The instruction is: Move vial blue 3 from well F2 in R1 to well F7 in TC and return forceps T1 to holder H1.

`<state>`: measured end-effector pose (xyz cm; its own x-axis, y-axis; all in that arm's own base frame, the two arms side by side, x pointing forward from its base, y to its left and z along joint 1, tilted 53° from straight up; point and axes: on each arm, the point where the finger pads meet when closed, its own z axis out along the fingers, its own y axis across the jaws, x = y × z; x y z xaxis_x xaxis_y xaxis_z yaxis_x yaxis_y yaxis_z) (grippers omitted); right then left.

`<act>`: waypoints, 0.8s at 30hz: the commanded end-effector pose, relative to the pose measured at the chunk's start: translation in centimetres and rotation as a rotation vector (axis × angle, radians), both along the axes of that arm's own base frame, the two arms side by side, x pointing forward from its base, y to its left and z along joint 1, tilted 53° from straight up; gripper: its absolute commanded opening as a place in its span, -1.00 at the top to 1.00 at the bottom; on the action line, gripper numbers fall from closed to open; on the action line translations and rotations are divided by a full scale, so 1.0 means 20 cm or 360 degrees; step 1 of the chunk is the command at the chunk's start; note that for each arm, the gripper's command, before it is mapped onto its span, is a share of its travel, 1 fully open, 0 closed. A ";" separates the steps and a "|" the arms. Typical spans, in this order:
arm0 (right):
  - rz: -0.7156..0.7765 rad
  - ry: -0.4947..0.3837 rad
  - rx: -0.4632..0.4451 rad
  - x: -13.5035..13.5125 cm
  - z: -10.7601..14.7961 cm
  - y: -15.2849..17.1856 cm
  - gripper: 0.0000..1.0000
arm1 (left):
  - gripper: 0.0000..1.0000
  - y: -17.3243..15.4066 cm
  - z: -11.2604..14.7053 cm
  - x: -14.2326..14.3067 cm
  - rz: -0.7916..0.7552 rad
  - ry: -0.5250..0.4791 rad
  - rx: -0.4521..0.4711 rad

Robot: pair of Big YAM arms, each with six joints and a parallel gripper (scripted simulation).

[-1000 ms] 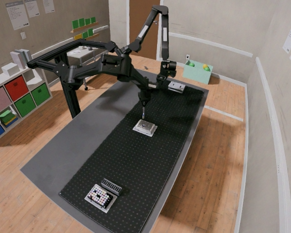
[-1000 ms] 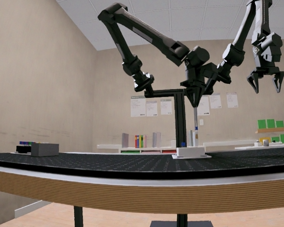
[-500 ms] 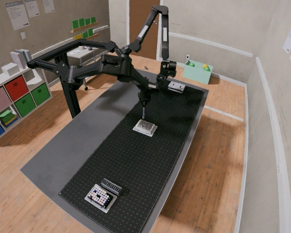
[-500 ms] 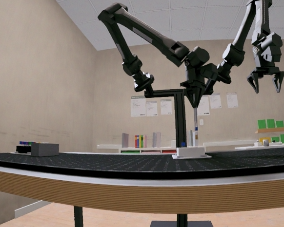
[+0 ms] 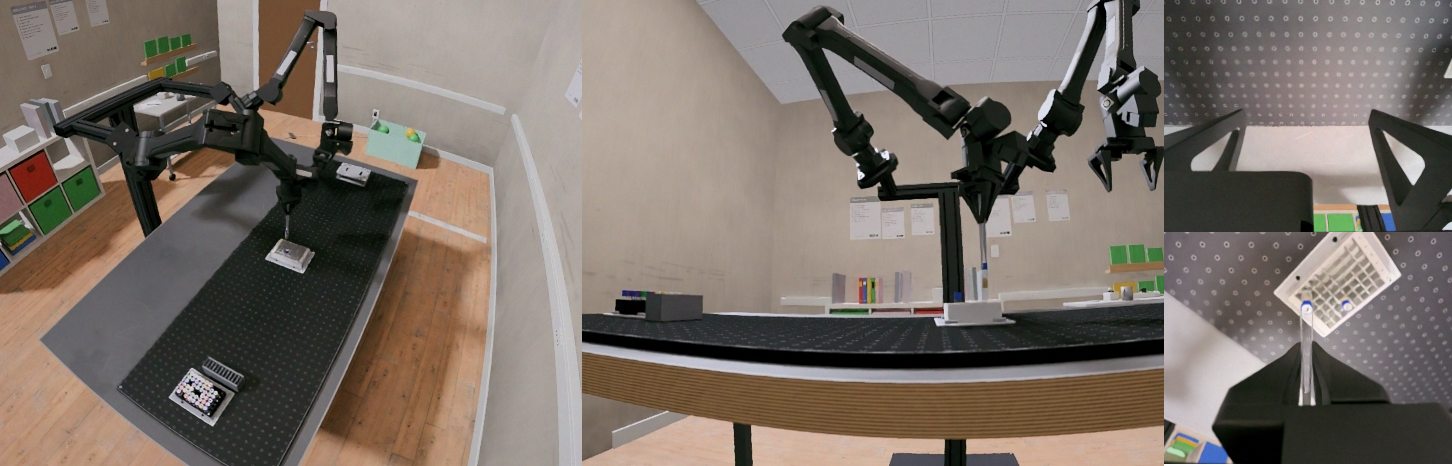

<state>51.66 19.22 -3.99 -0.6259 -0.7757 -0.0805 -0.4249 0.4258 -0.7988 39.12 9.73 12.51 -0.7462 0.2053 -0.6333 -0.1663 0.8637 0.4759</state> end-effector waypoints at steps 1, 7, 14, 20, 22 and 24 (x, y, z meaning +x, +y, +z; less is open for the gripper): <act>-0.0021 -0.0003 0.0003 0.05 -0.02 -0.04 0.82 | -1.00 0.00 0.02 0.01 -0.0009 -0.0018 0.0008; -0.0021 0.0008 -0.0004 0.05 -0.03 -0.05 0.82 | -1.00 0.00 0.02 0.01 -0.0009 -0.0018 0.0008; -0.0021 0.0017 -0.0010 0.05 -0.04 -0.06 0.82 | -1.00 0.00 0.02 0.01 -0.0009 -0.0018 0.0008; -0.0021 -0.0001 0.0001 0.06 -0.04 -0.05 0.82 | -1.00 0.00 0.02 0.01 -0.0009 -0.0018 0.0008; -0.0022 0.0004 -0.0003 0.06 -0.04 -0.05 0.82 | -1.00 0.00 0.02 0.01 -0.0009 -0.0018 0.0008; -0.0022 0.0001 -0.0001 0.07 -0.04 -0.05 0.82 | -1.00 0.00 0.02 0.01 -0.0009 -0.0018 0.0008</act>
<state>52.01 18.98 -4.32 -0.6257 -0.7759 -0.0809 -0.4249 0.4260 -0.7988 39.12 9.73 12.51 -0.7462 0.2053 -0.6333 -0.1663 0.8637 0.4759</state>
